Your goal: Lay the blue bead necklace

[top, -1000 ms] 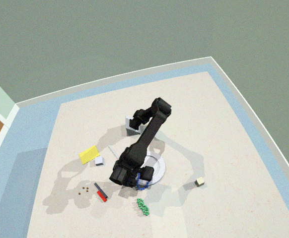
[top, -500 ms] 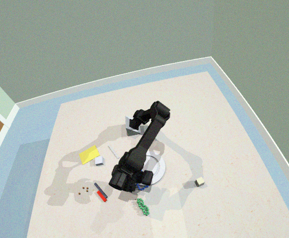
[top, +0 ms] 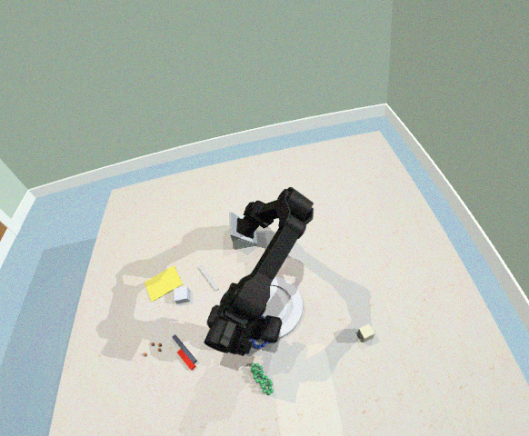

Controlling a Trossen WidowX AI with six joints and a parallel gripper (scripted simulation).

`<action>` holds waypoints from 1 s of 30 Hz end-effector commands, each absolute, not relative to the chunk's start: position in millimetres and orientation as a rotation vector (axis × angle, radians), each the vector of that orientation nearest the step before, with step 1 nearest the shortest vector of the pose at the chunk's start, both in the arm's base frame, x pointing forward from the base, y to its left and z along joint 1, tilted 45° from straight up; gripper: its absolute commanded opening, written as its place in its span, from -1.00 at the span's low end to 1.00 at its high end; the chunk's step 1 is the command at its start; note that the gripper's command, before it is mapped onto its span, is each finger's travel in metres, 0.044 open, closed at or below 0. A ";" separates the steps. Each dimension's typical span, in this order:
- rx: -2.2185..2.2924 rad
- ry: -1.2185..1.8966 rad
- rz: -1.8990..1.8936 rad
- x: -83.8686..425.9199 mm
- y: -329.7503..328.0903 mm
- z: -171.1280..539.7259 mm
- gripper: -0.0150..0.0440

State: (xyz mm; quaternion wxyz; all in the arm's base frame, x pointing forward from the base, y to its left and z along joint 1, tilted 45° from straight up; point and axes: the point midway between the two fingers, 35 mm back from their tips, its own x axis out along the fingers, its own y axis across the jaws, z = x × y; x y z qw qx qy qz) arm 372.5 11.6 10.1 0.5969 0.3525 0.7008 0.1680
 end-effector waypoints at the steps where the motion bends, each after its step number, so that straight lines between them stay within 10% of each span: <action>1: 0.829 1.636 0.393 369.8 17.8 5.4 -0.08; 7: 0.829 1.637 0.393 369.5 19.5 3.8 -0.08; 12: 0.819 1.632 0.393 371.2 17.6 5.1 -0.49; 30: 0.819 1.632 0.393 371.2 17.6 5.1 -0.49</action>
